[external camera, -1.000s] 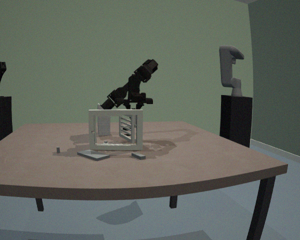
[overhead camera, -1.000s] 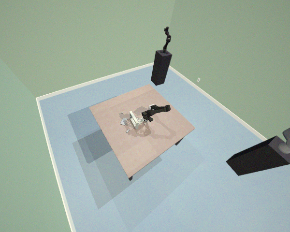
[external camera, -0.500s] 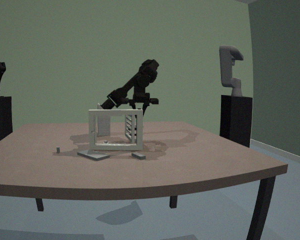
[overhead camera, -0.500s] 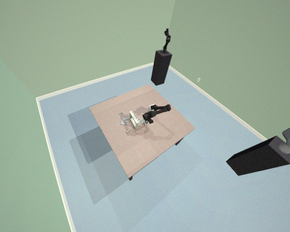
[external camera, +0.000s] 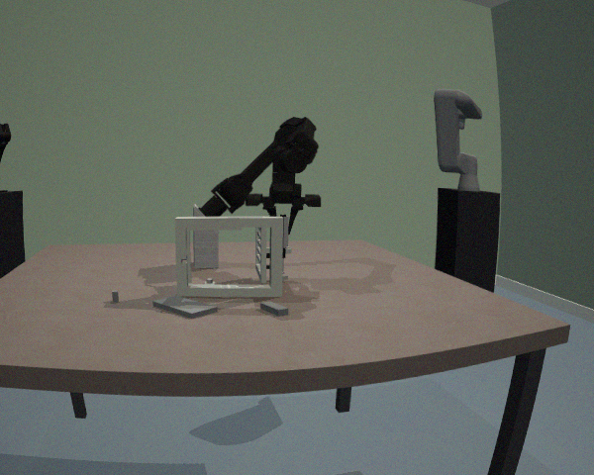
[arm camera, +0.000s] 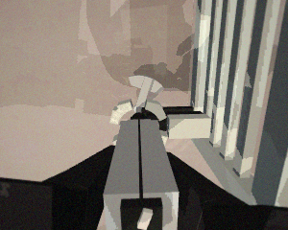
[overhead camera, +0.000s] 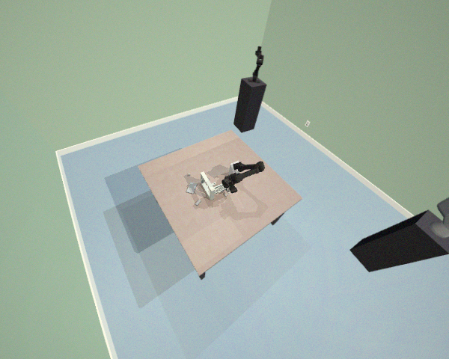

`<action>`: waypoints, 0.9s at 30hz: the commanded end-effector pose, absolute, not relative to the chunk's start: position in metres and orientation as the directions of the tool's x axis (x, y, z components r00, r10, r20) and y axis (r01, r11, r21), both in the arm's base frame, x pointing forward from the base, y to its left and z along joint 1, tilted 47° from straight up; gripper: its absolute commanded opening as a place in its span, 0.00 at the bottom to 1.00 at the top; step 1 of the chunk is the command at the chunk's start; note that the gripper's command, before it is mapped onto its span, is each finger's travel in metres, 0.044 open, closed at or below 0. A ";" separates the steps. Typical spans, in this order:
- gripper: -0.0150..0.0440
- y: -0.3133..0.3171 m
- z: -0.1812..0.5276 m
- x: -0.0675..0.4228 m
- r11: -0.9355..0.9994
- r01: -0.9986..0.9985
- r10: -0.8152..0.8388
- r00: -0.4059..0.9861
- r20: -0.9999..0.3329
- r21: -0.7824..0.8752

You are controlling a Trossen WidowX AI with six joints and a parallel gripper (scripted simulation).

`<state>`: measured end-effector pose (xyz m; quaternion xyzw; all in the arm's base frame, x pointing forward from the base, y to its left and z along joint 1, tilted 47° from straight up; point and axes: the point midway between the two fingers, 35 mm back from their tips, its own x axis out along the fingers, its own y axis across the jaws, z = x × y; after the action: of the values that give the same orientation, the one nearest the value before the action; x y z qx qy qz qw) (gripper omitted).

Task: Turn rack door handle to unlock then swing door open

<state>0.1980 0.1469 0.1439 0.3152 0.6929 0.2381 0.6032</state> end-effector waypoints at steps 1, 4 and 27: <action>0.30 0.147 0.145 0.198 0.687 0.164 0.724 -0.072 -0.686 0.708; 0.30 0.147 0.145 0.198 0.687 0.164 0.724 -0.072 -0.686 0.708; 0.76 0.137 0.153 0.201 0.691 0.164 0.720 -0.072 -0.690 0.704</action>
<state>0.1986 0.1411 0.1500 0.3199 0.6966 0.2321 0.5989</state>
